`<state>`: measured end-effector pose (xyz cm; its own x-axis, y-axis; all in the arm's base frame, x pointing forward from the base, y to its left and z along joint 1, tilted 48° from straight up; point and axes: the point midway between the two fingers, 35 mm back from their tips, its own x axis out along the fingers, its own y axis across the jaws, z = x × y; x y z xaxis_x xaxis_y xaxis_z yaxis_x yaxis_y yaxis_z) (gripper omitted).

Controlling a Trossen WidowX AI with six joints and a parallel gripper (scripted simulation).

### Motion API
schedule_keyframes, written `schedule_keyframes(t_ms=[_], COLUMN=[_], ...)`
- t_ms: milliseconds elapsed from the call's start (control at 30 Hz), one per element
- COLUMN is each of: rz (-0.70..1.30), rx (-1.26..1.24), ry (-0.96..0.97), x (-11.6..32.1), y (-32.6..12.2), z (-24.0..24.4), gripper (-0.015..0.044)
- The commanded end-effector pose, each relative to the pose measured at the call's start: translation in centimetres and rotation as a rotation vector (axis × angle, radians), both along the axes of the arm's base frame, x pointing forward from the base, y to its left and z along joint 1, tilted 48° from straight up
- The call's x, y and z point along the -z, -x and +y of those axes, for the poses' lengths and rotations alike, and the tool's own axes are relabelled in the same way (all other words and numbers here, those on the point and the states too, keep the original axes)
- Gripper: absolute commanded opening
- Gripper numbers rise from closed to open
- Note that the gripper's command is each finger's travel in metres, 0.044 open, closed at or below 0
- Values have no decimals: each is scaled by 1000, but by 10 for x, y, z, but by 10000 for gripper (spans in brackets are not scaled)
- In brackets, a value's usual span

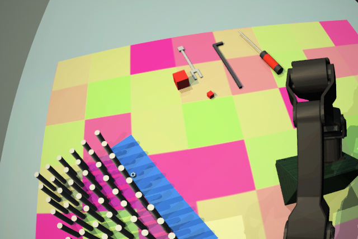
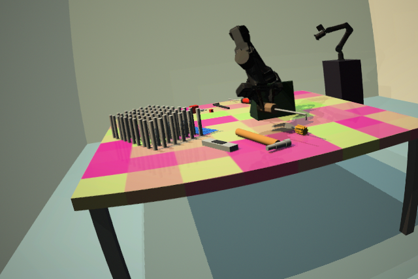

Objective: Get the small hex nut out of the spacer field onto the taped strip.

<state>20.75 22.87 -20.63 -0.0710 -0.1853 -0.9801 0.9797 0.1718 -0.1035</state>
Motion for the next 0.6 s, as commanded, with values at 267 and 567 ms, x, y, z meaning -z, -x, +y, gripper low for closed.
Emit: schedule_keyframes(t_ms=[267,567], rz=[-2,-2], rx=[-4,-4], ry=[0,1], x=[10,17], y=[1,3], z=[-11,-19], gripper=[0,0])
